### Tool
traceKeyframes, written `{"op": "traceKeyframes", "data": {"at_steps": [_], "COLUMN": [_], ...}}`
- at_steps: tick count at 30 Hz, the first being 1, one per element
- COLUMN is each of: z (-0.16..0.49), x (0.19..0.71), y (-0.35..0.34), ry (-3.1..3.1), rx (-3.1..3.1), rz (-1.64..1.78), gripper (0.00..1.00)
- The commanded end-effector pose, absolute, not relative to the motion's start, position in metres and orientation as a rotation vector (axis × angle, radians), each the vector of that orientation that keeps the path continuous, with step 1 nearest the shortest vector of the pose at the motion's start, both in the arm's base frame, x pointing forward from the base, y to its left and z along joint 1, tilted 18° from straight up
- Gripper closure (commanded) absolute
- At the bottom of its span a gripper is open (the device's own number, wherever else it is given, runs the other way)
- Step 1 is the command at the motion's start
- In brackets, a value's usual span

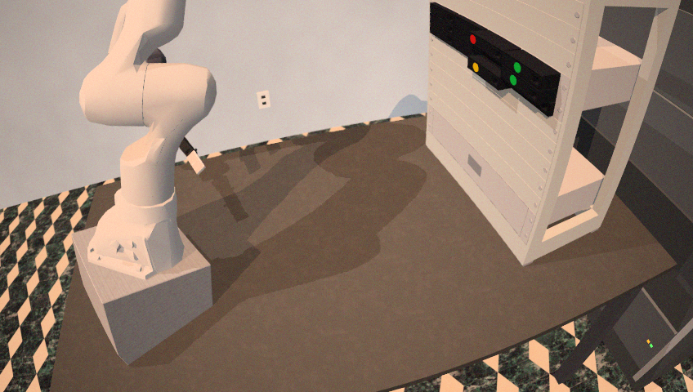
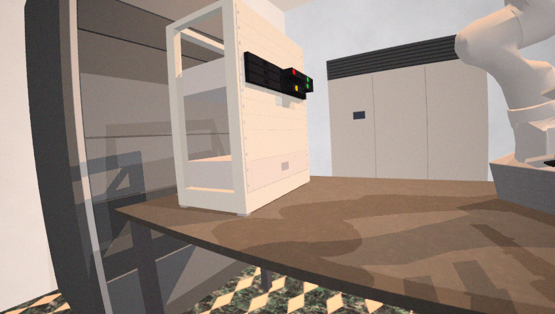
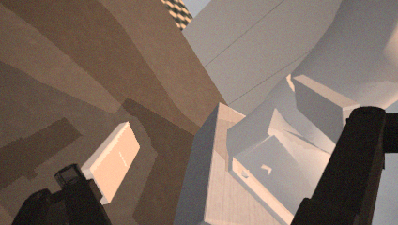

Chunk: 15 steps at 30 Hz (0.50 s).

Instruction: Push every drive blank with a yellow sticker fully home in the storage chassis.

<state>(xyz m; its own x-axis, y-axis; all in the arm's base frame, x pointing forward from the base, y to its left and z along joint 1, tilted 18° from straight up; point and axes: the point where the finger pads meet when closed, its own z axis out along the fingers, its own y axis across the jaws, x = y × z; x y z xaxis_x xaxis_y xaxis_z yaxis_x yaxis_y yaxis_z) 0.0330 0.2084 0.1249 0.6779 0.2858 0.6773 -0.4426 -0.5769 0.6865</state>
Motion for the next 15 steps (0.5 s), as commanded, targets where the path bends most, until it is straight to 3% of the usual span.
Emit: {"op": "traceKeyframes", "data": {"at_steps": [1,15], "z": [0.122,0.119], "x": [0.027,0.008], "y": [0.203,0.182], "ry": [-0.064,-0.094], "rx": [1.953,1.963], "rz": [0.883,0.520], "gripper": [0.00,0.00]}}
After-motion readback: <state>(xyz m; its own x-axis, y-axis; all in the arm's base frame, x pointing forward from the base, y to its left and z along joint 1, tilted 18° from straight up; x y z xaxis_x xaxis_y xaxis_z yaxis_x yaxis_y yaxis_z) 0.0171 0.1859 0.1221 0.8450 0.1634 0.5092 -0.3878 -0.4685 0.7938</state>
